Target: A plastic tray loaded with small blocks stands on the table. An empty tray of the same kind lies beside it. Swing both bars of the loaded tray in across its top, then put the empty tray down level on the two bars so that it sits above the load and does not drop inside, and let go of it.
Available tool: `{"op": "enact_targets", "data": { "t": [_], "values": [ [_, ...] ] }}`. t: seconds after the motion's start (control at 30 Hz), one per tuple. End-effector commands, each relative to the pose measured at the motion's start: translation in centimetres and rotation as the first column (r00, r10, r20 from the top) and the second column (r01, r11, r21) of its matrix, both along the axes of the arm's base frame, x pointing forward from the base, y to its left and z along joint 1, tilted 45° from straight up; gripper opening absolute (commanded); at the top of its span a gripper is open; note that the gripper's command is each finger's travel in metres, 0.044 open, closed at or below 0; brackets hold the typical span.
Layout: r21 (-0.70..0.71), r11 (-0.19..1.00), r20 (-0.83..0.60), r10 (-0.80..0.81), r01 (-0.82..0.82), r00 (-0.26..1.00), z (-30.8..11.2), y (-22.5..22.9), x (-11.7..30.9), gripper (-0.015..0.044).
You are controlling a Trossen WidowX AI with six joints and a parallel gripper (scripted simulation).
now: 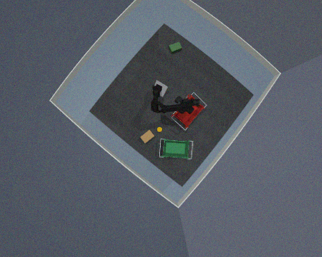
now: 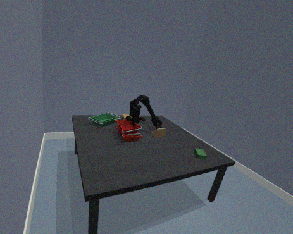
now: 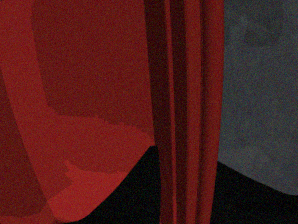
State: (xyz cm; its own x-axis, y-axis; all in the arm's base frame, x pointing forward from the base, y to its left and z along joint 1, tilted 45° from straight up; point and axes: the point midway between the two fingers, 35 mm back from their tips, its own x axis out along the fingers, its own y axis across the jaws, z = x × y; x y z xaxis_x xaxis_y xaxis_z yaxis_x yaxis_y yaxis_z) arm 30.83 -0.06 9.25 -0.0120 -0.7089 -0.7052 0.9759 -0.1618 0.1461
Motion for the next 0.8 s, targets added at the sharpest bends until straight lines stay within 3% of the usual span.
{"op": "enact_targets", "data": {
  "t": [0.0, 0.77],
  "values": [
    [0.01, 1.0, -0.043, -0.009, 0.01, 0.999, -0.7, -0.3, -0.7, 0.0],
    [0.01, 1.0, -0.043, -0.009, 0.01, 0.999, -1.4, -0.6, -1.0, 0.0]
  ]
}}
